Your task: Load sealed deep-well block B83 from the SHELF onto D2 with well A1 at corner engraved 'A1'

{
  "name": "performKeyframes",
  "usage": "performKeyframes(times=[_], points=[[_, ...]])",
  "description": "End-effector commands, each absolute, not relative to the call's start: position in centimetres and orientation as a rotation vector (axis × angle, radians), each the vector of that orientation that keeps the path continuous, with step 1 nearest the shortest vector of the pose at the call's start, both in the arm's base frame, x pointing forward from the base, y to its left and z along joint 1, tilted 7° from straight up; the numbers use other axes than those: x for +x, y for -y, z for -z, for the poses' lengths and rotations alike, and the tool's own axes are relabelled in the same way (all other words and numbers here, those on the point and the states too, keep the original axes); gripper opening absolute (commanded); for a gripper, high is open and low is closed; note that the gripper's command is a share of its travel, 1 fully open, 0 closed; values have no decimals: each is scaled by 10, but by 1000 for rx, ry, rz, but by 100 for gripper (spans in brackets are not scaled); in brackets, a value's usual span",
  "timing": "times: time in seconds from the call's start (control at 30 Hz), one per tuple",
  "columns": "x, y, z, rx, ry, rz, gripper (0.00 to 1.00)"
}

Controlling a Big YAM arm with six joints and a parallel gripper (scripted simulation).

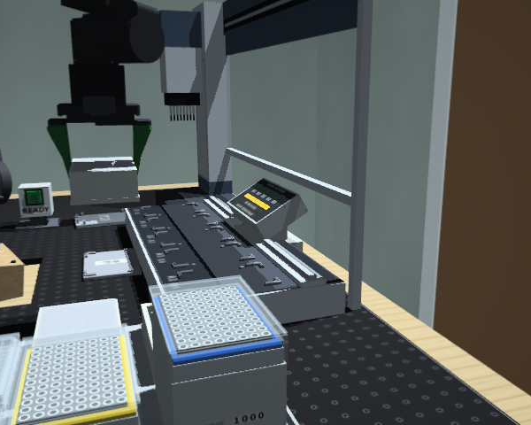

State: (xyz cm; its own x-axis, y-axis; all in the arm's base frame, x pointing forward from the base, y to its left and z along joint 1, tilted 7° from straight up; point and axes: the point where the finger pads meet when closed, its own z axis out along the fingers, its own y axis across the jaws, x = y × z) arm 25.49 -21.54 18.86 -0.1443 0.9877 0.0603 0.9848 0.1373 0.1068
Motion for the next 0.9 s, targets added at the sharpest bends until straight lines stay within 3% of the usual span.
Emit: performKeyframes(times=[0.0,0.87], points=[[274,254,-219,1951,-2300,-169,0],[280,298,-224,1938,-2310,-161,0]])
